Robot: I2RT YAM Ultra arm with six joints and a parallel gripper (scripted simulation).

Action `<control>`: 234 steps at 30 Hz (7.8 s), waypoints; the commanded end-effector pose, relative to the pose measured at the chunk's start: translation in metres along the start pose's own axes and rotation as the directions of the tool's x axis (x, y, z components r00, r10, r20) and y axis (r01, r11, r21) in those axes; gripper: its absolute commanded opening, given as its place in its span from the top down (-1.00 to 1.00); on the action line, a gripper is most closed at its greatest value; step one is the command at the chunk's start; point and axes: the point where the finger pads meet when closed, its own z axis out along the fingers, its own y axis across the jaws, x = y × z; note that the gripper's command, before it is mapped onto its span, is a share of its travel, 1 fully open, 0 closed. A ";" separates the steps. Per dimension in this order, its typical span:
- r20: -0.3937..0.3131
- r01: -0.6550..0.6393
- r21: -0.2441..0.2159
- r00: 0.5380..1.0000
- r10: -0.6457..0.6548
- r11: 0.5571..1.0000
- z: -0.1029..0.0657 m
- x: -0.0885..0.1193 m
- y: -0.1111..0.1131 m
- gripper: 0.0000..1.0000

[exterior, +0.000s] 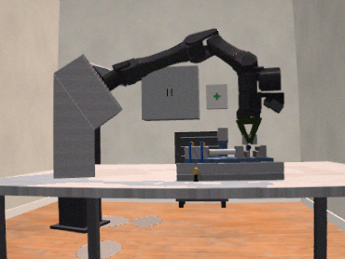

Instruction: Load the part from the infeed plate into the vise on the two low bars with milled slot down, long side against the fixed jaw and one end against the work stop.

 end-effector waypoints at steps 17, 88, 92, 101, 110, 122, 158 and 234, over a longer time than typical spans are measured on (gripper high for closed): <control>0.051 0.027 0.025 0.998 -0.028 0.999 -0.025 -0.020 0.000 1.00; 0.060 0.029 0.034 0.998 -0.031 0.999 -0.021 -0.022 -0.003 1.00; 0.060 0.029 0.034 0.998 -0.031 0.999 -0.021 -0.022 -0.003 1.00; 0.046 0.015 0.029 0.999 -0.017 0.999 -0.010 -0.016 -0.009 1.00; 0.054 0.024 0.031 0.998 -0.025 0.999 -0.016 -0.021 -0.003 1.00; 0.054 0.024 0.031 0.998 -0.026 0.999 -0.016 -0.021 -0.003 1.00; 0.056 0.025 0.031 0.998 -0.027 0.999 -0.013 -0.021 -0.004 1.00; 0.055 0.023 0.030 0.998 -0.025 0.999 -0.010 -0.021 -0.003 1.00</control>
